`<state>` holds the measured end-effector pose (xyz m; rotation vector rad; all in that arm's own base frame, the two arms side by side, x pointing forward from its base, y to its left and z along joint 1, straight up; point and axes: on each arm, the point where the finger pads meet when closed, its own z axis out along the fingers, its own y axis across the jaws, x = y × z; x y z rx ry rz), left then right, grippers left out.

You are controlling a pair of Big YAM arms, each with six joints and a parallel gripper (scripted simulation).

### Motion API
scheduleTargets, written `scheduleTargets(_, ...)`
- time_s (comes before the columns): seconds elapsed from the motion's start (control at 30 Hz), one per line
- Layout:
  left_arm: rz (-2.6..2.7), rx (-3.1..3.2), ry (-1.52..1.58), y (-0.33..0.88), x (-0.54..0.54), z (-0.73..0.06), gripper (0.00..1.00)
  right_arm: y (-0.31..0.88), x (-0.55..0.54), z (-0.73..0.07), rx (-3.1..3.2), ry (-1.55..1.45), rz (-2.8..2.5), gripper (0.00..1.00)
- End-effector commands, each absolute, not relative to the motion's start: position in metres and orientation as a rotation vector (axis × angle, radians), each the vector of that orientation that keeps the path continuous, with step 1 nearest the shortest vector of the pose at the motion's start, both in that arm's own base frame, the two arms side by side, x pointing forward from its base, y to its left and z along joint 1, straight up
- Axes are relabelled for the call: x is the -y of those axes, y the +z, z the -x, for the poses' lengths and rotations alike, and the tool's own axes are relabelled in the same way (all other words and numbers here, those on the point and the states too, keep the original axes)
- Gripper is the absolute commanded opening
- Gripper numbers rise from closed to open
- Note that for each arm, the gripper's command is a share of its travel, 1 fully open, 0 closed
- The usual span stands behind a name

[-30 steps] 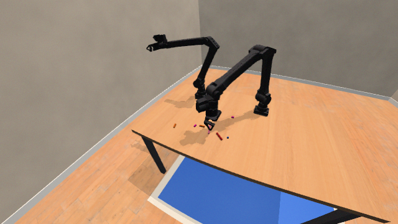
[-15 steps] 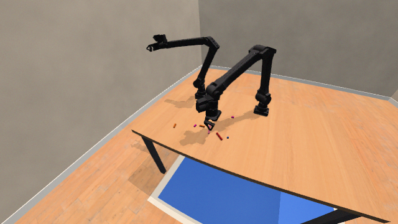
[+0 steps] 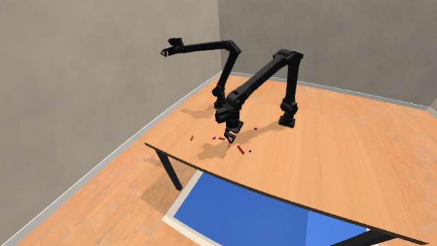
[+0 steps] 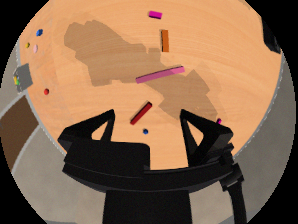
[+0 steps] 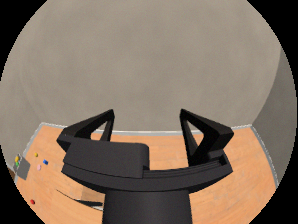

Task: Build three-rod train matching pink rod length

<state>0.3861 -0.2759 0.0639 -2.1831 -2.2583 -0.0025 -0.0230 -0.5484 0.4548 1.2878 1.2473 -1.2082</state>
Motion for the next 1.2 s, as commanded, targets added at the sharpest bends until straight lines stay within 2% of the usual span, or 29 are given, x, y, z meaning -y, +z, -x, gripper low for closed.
scheduleTargets(0.0, 2.320, 2.174, -0.008, 0.078, 0.277, -0.375, 1.00, 0.501, 0.544, 0.027, -1.186, -1.245, -1.245, 1.00)
scheduleTargets(0.83, 2.898, 1.286, -0.022, 0.070, 0.211, -0.271, 1.00, 0.501, 0.544, 0.027, -1.186, -1.245, -1.245, 1.00)
scheduleTargets(1.17, 2.898, 1.255, -0.012, 0.069, 0.207, -0.272, 1.00, 0.501, 0.544, 0.027, -1.186, -1.245, -1.245, 1.00)
